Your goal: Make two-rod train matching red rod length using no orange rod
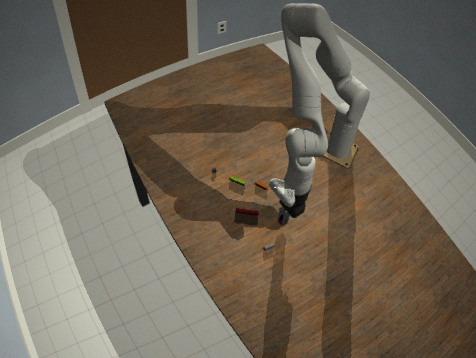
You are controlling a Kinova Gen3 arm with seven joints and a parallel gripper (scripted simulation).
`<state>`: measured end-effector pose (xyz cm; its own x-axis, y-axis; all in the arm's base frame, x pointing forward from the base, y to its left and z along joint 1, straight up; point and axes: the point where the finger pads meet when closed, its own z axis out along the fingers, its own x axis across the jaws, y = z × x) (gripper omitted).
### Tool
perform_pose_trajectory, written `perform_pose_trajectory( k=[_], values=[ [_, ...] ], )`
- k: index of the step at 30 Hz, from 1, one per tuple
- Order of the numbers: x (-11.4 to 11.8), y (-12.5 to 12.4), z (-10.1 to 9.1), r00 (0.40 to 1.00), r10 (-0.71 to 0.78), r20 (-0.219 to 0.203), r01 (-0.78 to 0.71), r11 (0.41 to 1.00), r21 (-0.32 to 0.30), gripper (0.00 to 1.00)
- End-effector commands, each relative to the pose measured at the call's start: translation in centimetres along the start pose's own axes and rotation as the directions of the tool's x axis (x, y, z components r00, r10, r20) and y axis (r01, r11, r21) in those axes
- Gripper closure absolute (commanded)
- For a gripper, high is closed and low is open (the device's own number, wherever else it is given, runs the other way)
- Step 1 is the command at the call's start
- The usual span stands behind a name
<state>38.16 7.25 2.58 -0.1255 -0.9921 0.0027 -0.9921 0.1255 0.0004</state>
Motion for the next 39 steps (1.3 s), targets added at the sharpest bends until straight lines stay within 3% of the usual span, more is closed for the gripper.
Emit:
perform_pose_trajectory(
  k=[1,39],
  values=[
    [-0.1,-0.2,0.0,1.000,0.014,0.004,-0.014,1.000,0.004,0.76],
    [0.0,0.0,1.1,1.000,0.013,0.001,-0.013,1.000,0.001,0.76]
  ],
)
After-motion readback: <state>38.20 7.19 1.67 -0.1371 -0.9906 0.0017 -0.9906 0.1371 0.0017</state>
